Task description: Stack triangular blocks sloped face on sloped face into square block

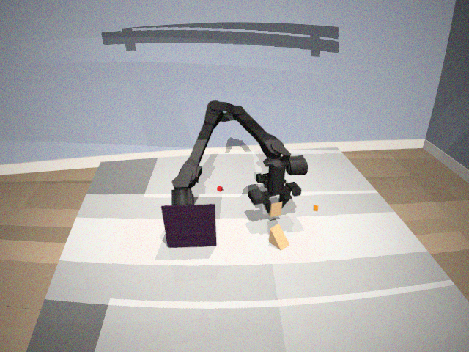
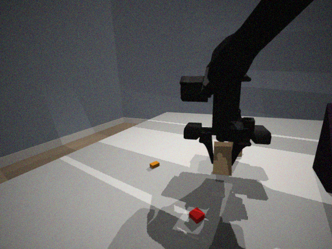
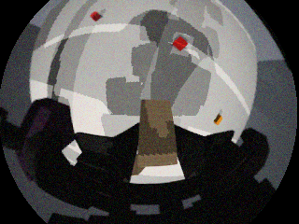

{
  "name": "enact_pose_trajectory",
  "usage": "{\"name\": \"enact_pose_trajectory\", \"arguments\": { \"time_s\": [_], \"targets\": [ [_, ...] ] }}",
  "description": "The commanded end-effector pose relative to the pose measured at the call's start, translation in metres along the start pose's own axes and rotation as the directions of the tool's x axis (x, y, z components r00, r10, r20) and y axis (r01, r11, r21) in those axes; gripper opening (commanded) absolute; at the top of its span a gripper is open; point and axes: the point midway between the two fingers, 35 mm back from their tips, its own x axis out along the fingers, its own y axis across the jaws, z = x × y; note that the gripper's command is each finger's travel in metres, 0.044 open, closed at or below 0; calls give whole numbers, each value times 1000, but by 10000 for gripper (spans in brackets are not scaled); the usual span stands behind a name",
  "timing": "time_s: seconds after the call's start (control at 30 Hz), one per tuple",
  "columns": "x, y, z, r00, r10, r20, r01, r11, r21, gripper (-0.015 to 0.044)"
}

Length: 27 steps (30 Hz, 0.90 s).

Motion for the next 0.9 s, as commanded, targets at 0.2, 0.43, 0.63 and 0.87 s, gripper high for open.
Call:
{"name": "enact_pose_trajectory", "arguments": {
  "time_s": [0.2,0.43,0.63,0.87],
  "targets": [
    [16,1,0,1000,3,0,-3,1000,11,0],
    [24,1,0,1000,3,1,-3,1000,14,0],
    [23,0,1,1000,2,4,-2,1000,8,26],
    [23,0,1,1000,2,4,-2,1000,8,210]
  ]
}}
